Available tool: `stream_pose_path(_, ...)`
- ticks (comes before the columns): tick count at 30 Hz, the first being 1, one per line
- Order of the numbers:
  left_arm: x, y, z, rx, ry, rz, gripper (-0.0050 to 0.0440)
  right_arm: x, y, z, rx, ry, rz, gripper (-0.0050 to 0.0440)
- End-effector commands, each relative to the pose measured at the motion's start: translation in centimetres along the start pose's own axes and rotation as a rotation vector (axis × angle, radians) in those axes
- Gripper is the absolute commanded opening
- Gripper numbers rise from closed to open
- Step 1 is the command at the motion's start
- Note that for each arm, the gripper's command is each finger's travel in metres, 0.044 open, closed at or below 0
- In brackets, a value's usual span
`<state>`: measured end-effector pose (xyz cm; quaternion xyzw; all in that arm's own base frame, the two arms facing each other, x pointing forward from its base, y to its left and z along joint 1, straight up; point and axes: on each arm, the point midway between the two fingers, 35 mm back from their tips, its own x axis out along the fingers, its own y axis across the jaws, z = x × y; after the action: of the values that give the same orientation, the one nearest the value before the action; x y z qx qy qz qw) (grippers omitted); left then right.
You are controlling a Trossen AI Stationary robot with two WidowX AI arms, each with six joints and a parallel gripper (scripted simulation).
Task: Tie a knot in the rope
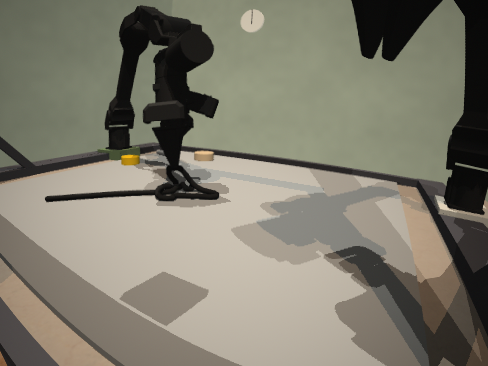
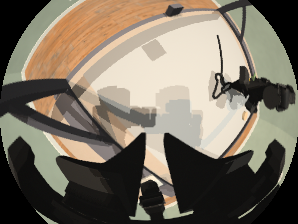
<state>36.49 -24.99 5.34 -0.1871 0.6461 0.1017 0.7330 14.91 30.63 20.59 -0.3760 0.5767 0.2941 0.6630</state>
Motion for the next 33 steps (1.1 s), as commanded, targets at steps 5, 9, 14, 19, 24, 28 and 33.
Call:
stream_pose_path(5, -1.2, 0.1, -0.5, -0.002, -0.017, -0.024, 0.0035, -0.8, -0.2, -0.1, 0.007, -0.024, 0.004, 0.0085)
stream_pose_path(9, -1.2, 0.1, -0.5, -0.002, -0.017, -0.024, 0.0035, -0.8, -0.2, -0.1, 0.007, -0.024, 0.004, 0.0085)
stream_pose_path(14, -0.7, 0.1, -0.5, -0.002, -0.016, -0.024, 0.0035, -0.8, -0.2, -0.1, 0.007, -0.024, 0.004, 0.0085)
stream_pose_path(19, 0.9, 0.3, -0.6, -0.003, -0.012, -0.027, 0.0035, -0.8, -0.2, -0.1, 0.007, -0.024, 0.004, 0.0085)
stream_pose_path(24, 1.6, 0.4, -0.7, -0.003, -0.01, -0.029, 0.0035, -0.8, -0.2, -0.1, 0.007, -0.024, 0.004, 0.0085)
stream_pose_path(28, 1.6, 0.4, -0.7, -0.003, -0.01, -0.029, 0.0035, -0.8, -0.2, -0.1, 0.007, -0.024, 0.004, 0.0085)
stream_pose_path(33, 1.6, 0.4, -0.7, -0.003, -0.01, -0.029, 0.0035, -0.8, -0.2, -0.1, 0.007, -0.024, 0.004, 0.0085)
